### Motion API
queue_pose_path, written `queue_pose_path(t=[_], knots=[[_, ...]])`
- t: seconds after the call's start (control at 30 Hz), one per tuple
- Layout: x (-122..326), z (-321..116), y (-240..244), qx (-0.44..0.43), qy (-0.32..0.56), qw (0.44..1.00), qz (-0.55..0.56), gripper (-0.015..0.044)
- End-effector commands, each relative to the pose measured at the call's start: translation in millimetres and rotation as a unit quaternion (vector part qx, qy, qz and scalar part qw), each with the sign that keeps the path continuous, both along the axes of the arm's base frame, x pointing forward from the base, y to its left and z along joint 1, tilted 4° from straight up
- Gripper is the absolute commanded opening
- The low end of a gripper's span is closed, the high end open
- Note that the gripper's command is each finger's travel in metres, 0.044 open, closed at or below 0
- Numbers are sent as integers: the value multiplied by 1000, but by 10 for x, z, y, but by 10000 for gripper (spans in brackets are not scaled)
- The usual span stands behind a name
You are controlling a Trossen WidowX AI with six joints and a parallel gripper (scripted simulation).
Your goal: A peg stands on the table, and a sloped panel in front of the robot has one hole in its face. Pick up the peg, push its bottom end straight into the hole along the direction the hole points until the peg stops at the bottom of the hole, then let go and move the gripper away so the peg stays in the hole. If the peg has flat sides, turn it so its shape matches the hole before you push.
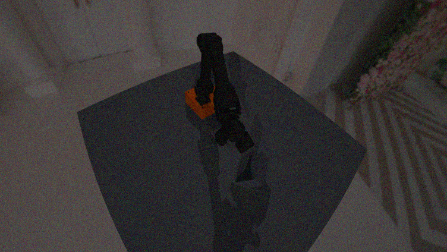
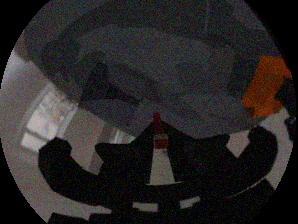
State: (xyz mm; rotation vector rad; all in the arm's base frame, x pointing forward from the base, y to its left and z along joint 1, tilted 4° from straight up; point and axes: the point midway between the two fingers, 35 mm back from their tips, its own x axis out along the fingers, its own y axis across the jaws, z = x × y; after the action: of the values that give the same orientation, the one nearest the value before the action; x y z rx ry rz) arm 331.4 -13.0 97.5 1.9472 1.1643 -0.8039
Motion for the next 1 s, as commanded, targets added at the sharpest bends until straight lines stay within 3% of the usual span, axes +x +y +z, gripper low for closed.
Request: queue_pose_path(t=[0.0, 0.97], knots=[[0, -1, -46, 12, 0, 1000, -15, 0], [17, 61, -411, 79, -12, 991, -109, 0]])
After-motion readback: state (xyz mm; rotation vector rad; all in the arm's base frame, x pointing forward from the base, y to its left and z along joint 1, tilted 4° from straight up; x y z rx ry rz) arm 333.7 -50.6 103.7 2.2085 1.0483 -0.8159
